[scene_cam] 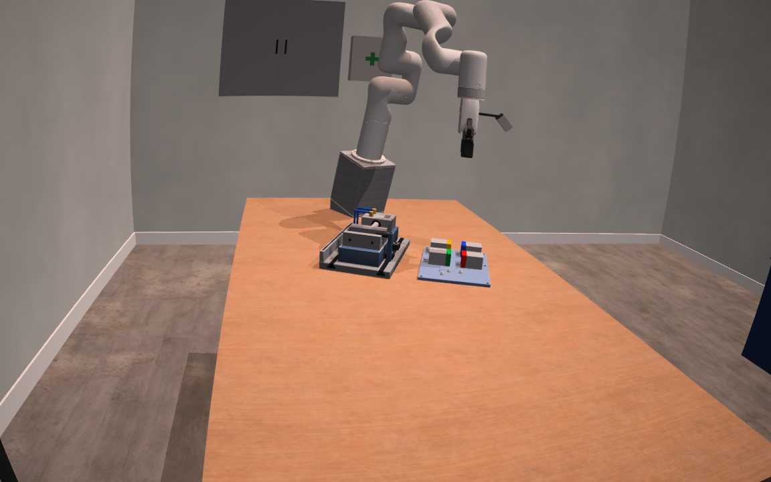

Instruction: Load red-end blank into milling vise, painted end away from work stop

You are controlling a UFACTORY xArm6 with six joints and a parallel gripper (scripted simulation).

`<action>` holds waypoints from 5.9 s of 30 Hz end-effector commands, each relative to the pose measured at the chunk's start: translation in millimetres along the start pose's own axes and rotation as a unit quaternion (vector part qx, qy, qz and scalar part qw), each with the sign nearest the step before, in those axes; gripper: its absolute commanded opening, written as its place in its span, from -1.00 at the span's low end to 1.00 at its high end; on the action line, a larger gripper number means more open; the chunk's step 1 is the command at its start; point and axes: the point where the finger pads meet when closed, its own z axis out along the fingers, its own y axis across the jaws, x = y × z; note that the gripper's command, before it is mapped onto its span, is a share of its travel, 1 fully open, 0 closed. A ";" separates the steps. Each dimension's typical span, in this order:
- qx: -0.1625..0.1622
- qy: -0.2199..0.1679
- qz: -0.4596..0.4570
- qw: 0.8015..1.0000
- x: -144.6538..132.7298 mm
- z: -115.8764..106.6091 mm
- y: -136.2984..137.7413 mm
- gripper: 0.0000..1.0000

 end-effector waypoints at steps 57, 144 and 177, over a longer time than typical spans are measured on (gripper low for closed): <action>-0.002 0.002 0.000 1.000 96.6 -2.2 0.4 1.00; -0.002 0.002 0.000 1.000 87.8 -2.3 0.2 1.00; -0.002 0.002 0.000 1.000 85.2 57.6 0.3 1.00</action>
